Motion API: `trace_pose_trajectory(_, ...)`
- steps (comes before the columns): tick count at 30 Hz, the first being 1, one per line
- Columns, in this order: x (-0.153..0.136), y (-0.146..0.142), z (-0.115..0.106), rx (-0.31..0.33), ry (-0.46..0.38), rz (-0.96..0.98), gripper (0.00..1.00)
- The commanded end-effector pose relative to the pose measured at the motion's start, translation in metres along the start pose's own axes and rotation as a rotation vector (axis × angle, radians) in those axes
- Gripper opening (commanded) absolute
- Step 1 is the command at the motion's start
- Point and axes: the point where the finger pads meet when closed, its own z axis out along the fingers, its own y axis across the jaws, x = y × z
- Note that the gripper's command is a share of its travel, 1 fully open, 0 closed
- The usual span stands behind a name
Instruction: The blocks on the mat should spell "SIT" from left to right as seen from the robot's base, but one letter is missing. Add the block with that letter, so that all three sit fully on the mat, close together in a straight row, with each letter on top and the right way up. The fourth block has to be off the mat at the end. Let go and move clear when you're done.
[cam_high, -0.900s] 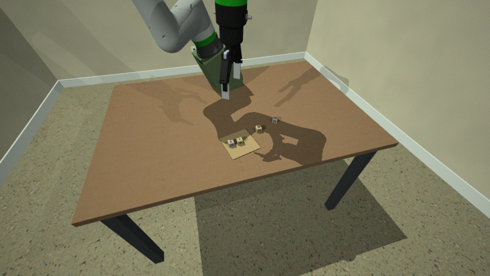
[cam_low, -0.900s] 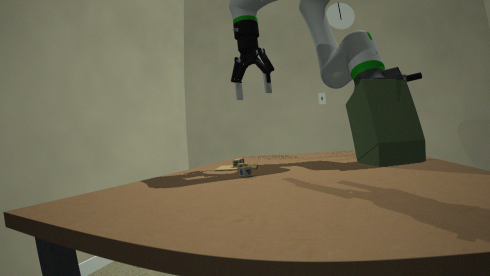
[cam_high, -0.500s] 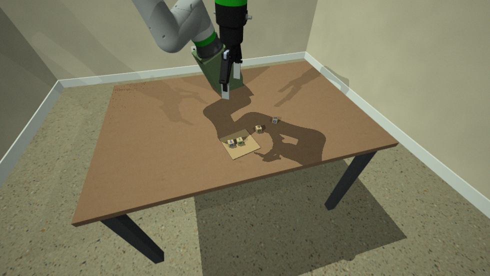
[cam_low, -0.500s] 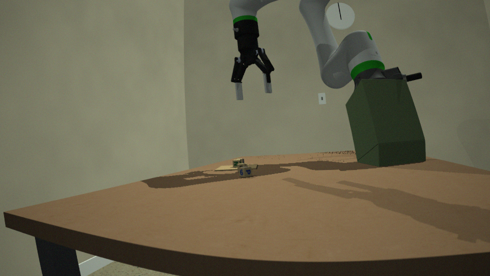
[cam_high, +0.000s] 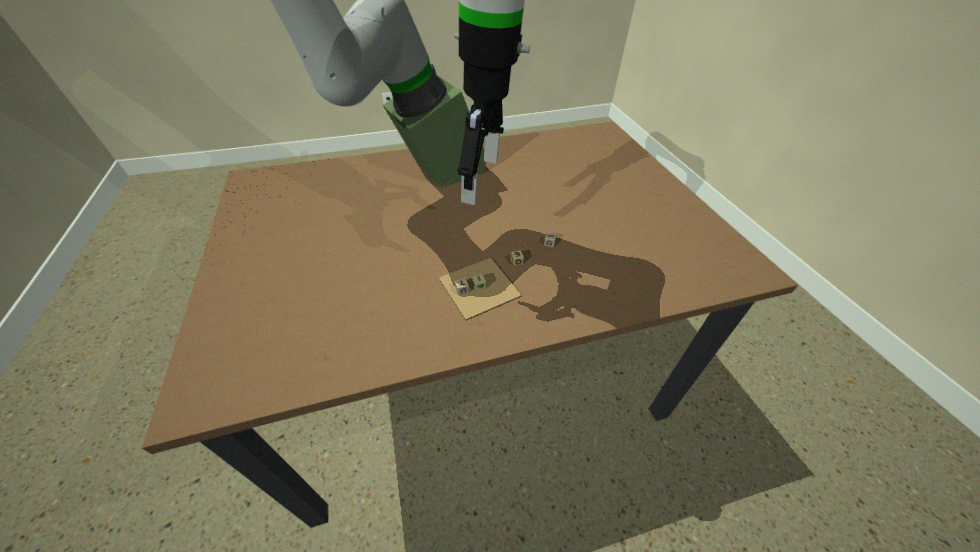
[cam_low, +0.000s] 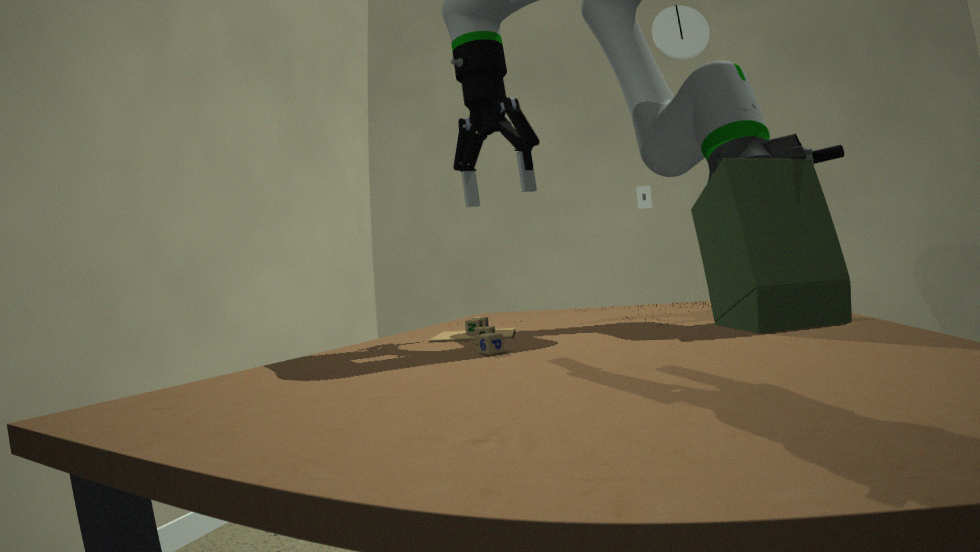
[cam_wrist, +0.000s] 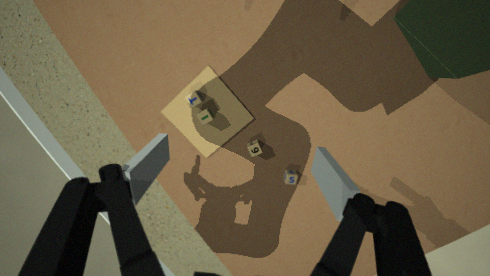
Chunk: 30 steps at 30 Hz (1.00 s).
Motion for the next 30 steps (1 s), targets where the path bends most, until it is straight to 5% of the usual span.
trace_pose_trajectory(1,-0.04,0.014,0.019,-0.019,0.048,0.041,1.0)
trace_pose_trajectory(4,-0.071,0.032,0.04,-0.029,0.09,0.076,1.0)
trace_pose_trajectory(8,-0.074,0.033,0.042,-0.03,0.094,0.08,1.0)
trace_pose_trajectory(10,-0.105,0.056,0.07,-0.036,0.144,0.12,1.0)
trace_pose_trajectory(17,-0.132,0.08,0.1,-0.035,0.191,0.16,1.0)
trace_pose_trajectory(19,-0.149,0.099,0.125,-0.031,0.228,0.189,1.0)
trace_pose_trajectory(30,-0.164,0.121,0.155,-0.024,0.267,0.222,1.0)
